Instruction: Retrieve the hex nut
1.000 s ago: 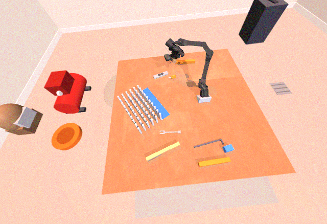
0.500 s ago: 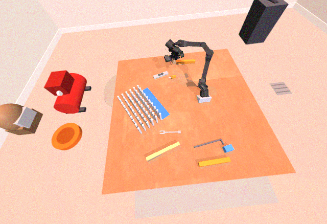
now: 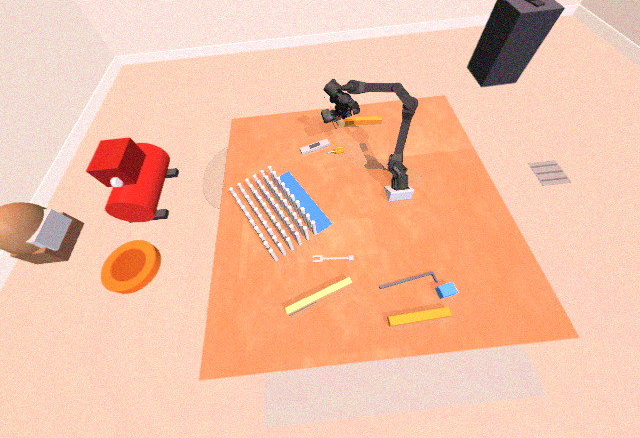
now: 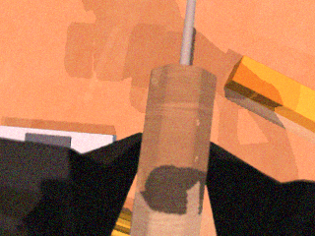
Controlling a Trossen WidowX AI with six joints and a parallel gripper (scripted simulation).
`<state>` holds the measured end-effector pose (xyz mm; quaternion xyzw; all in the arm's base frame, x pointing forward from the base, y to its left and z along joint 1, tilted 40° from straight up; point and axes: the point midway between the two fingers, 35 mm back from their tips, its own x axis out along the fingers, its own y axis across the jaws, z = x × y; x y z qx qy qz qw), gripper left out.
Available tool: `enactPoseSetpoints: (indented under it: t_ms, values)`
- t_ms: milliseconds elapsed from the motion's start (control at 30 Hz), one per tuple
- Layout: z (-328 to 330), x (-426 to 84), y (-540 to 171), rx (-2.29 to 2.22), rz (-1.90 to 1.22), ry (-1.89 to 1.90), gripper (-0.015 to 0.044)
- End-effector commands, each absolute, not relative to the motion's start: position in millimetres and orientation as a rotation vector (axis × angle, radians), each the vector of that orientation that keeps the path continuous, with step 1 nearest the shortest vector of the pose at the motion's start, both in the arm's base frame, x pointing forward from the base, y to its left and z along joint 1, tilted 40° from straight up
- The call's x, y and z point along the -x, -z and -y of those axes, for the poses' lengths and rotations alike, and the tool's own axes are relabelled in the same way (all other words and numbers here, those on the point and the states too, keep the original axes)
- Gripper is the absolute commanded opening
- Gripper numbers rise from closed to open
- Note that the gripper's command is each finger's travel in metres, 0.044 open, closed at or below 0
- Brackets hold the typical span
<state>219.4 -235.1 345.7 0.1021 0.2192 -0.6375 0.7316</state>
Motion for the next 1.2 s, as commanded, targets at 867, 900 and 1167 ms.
enactPoseSetpoints:
  t_ms: [867, 900, 1167]
  values:
    - [248.8, -221.0, -329.9, -0.225, -0.483, 1.399, 0.0]
    - [249.3, -221.0, -329.4, -0.225, -0.483, 1.399, 0.0]
    - [252.9, -221.0, -325.3, -0.225, -0.483, 1.399, 0.0]
